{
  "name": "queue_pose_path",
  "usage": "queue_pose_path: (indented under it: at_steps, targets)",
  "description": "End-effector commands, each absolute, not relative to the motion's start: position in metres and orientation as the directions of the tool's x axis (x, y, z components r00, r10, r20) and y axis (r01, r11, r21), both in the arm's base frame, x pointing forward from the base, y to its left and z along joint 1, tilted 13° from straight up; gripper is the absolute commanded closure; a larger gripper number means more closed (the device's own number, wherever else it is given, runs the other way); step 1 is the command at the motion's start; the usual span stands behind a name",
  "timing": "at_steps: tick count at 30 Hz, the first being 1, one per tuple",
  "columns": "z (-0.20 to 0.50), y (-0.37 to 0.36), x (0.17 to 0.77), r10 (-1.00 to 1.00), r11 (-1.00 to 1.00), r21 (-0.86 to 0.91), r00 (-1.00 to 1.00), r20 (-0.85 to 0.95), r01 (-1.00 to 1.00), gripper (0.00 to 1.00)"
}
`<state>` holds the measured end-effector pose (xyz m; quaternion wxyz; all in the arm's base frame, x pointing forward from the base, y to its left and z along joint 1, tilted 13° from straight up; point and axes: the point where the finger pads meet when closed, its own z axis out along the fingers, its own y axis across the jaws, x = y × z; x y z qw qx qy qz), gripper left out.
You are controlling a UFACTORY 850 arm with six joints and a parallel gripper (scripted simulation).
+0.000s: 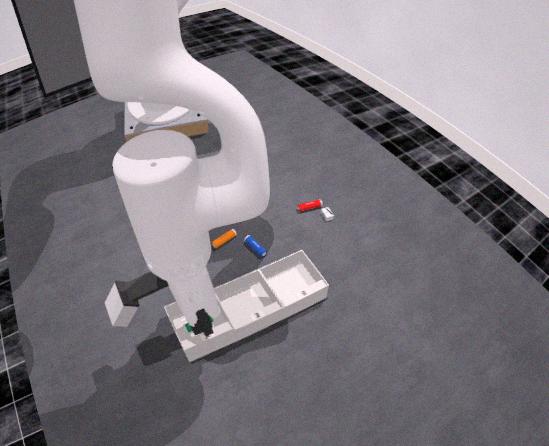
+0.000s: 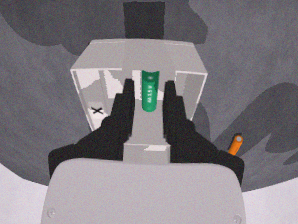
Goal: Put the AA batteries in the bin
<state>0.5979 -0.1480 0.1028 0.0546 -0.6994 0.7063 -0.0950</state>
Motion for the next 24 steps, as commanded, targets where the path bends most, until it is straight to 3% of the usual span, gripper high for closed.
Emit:
queue_pose_path:
  at_steps: [1,24]
  targets:
    - [0.104,-0.148,0.599,-0.998,0.004,-0.212,-0.016,0.056,-0.977,0.72]
    - [0.127,-0.147,0.594,-0.998,0.004,-0.212,-0.016,0.056,-0.977,0.72]
